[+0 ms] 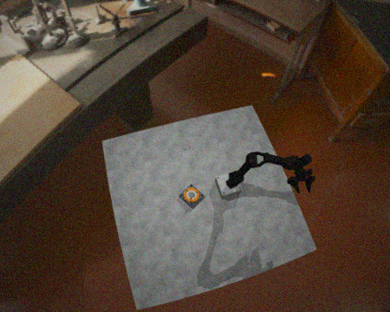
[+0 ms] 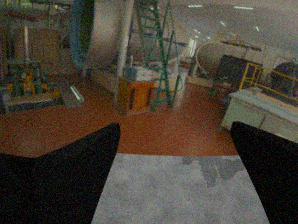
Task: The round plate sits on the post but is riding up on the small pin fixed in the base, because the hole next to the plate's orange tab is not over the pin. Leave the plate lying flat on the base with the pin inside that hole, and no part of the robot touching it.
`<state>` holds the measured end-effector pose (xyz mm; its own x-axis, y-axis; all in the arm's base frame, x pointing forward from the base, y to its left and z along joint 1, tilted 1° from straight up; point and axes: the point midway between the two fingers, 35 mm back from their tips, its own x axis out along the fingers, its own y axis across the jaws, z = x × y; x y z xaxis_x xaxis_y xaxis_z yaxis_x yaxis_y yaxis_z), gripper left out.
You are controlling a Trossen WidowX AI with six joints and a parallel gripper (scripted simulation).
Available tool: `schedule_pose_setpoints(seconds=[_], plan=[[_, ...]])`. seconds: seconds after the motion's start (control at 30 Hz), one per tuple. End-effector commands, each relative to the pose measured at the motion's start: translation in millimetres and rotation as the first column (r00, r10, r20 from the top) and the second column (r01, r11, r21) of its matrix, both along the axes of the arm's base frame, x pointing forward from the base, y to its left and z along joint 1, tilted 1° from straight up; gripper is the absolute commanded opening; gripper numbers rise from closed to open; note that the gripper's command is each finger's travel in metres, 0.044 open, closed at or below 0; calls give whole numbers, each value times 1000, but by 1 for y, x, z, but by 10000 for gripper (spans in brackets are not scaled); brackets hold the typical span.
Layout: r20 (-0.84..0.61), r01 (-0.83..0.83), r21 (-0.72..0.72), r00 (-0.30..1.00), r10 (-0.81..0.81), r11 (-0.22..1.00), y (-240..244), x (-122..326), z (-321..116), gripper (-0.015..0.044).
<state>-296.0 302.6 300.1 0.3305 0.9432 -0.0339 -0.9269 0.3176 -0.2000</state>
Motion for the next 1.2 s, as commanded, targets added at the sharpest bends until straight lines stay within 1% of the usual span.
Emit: schedule_pose_setpoints(seconds=[0.0,0.07,0.23,0.33,0.4,0.47,0.5,0.57,0.77,0.83,1.03,1.1,1.17], plan=[[2,4,-3,1000,-4,1000,2,2,-1,374],[19,34,-25,999,-33,999,22,19,-5,321],[70,152,-121,987,-144,981,82,95,-23,190],[93,163,-169,985,-149,972,91,114,-35,111],[116,186,-233,980,-162,955,102,142,-51,59],[128,240,-281,969,-211,929,115,179,-61,6],[132,266,-305,963,-236,915,120,198,-66,0],[111,278,-304,960,-256,911,118,206,-67,0],[100,414,-438,905,-414,798,121,318,-96,0],[100,429,-450,896,-434,783,118,331,-97,0],[87,522,-573,805,-587,632,80,436,-120,0],[83,527,-589,794,-602,613,75,446,-124,0],[71,535,-633,760,-646,560,59,474,-134,0]])
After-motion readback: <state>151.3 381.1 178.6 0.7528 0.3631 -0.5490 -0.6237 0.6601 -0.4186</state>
